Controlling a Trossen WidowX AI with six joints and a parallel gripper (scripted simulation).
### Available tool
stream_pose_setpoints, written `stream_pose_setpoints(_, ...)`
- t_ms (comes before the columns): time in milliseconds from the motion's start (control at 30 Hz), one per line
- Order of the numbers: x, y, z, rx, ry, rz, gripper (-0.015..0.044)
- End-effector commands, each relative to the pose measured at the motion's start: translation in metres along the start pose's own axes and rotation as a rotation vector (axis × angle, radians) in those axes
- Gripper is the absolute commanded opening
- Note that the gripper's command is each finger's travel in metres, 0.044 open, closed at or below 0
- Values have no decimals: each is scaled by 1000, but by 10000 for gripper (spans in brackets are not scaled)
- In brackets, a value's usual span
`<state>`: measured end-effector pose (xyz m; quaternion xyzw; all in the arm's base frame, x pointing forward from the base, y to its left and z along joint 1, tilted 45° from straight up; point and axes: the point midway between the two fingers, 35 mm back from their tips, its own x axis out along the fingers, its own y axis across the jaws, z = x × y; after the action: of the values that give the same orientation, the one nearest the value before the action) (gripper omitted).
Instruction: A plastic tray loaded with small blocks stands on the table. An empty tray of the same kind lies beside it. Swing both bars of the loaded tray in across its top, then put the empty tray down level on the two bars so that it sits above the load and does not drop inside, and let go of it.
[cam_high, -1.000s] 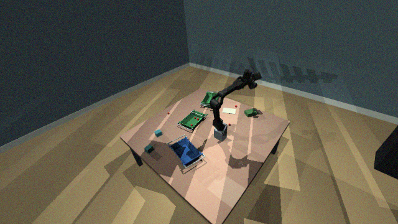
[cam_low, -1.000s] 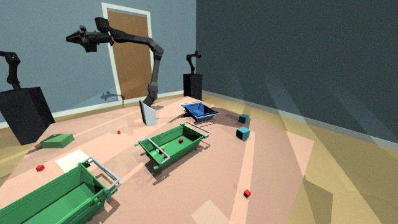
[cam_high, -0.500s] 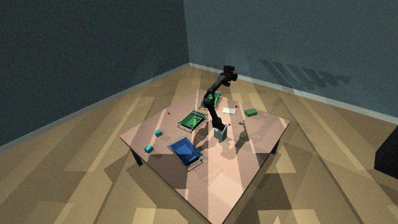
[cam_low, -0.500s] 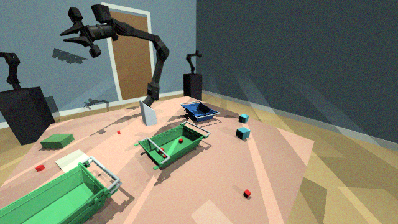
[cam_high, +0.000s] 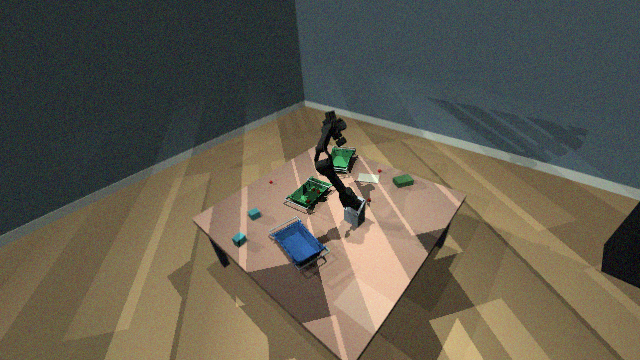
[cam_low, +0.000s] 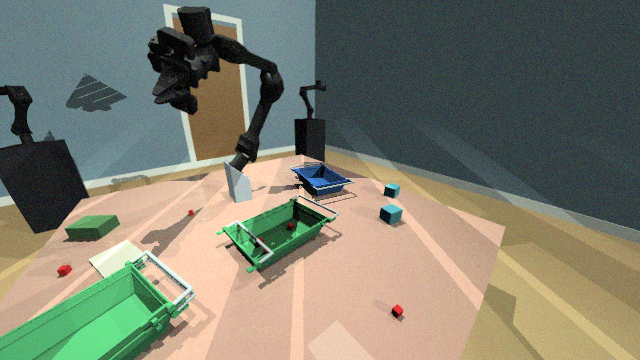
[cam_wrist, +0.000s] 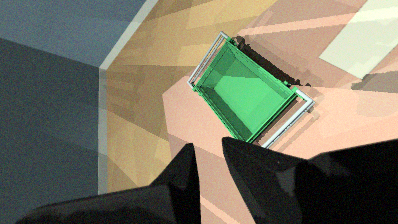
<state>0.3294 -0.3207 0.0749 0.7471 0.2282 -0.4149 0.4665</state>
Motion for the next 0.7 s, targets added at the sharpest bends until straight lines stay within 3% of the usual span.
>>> stream_pose_setpoints(0, 13, 6, -73, -295, 131, -37, 81)
stream_pose_setpoints(200, 22, -8, -162, -546, 297, -92, 81)
stream_pose_setpoints(367, 23, -20, -207, -714, 395, -110, 81)
stream_pose_setpoints(667, 6, -73, -334, -1310, 721, -86, 81)
